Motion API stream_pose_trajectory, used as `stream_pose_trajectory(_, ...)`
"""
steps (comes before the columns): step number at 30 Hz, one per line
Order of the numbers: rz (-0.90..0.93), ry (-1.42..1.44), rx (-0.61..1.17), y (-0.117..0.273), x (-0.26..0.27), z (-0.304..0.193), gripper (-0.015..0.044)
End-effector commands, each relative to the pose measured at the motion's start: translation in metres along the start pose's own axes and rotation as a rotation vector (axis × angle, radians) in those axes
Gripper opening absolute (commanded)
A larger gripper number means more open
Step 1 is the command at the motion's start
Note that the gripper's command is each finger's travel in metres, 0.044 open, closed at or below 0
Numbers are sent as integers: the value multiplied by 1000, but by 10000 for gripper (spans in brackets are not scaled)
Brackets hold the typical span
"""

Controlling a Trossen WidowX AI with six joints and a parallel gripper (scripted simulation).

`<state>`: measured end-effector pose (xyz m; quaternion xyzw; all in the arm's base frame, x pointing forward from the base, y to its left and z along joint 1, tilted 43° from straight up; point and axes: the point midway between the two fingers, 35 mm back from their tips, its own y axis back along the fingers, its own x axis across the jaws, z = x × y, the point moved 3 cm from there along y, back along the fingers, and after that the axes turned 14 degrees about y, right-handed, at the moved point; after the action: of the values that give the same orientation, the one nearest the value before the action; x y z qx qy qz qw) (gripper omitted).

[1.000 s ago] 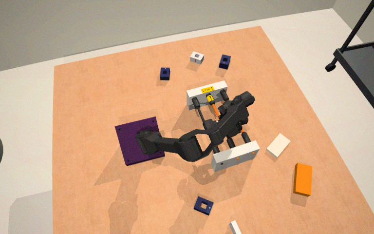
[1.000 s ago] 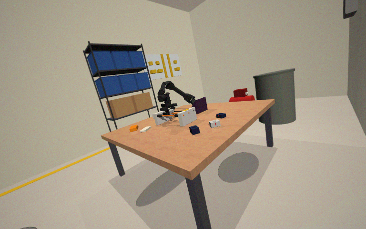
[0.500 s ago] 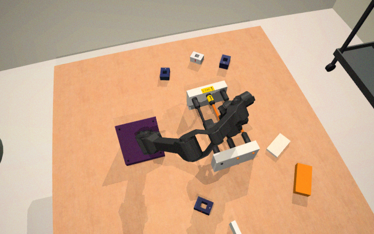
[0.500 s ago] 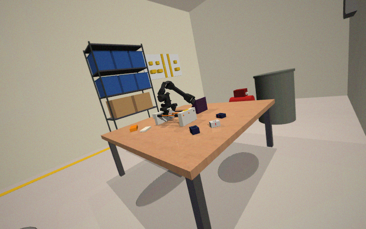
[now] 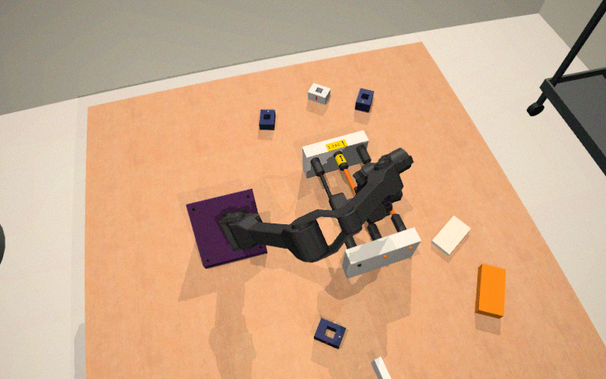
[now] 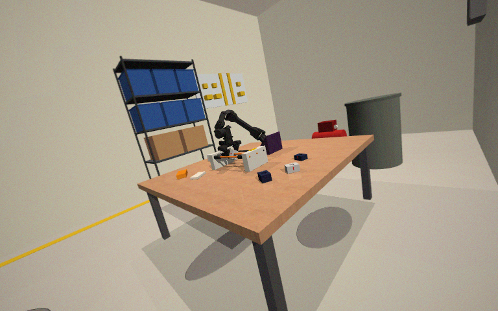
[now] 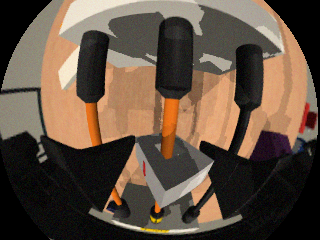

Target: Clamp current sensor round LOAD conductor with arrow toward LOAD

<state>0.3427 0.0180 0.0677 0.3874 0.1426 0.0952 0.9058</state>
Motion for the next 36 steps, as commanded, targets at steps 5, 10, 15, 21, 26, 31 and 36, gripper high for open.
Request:
stream_pose_trajectory(5, 0, 2, 0, 1, 0, 0, 173)
stream_pose_trajectory(10, 0, 1, 0, 1, 0, 0, 42)
stream_pose_trajectory(15, 0, 1, 0, 1, 0, 0, 0)
stream_pose_trajectory(21, -14, 1, 5, 1, 1, 1, 0)
stream_pose_trajectory(26, -129, 2, 37, 0, 9, 2, 0)
stream_pose_trajectory(31, -252, -1, 63, 0, 15, 5, 0)
stream_pose_trajectory(36, -252, -1, 63, 0, 15, 5, 0)
